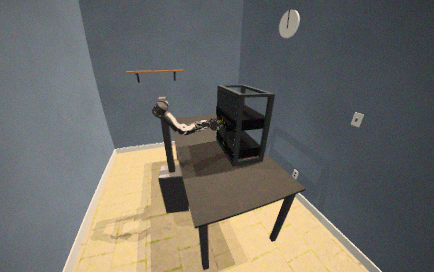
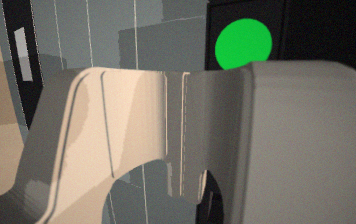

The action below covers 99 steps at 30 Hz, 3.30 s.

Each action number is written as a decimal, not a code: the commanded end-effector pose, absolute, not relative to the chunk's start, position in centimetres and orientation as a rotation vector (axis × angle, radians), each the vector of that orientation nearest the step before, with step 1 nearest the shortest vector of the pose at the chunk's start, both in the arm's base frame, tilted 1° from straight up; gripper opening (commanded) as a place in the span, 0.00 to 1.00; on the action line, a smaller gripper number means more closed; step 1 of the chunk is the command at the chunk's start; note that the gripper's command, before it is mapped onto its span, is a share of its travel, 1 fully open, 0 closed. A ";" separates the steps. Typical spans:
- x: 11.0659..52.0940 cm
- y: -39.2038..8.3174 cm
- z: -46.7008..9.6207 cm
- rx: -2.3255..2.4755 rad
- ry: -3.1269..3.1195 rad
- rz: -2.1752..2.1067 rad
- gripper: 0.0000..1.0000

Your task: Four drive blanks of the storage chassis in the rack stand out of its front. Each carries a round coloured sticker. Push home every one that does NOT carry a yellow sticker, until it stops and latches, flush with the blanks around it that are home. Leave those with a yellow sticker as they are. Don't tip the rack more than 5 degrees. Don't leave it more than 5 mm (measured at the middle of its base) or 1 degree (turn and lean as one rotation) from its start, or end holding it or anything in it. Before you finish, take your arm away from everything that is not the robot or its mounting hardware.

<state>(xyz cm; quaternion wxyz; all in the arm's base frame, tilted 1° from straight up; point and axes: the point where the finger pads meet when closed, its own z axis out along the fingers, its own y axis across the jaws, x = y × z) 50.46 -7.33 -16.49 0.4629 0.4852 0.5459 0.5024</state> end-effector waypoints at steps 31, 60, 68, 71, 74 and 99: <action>41.4 -8.0 -14.3 1.149 1.305 1.276 0.00; 40.7 -17.6 -16.3 1.155 1.306 1.270 0.00; 40.8 -19.5 -16.6 1.153 1.306 1.273 0.00; 40.9 -19.6 -16.7 1.155 1.306 1.271 0.00; 41.3 -19.5 -16.7 1.155 1.306 1.271 0.00; 47.3 -18.8 -16.7 1.153 1.307 1.274 0.00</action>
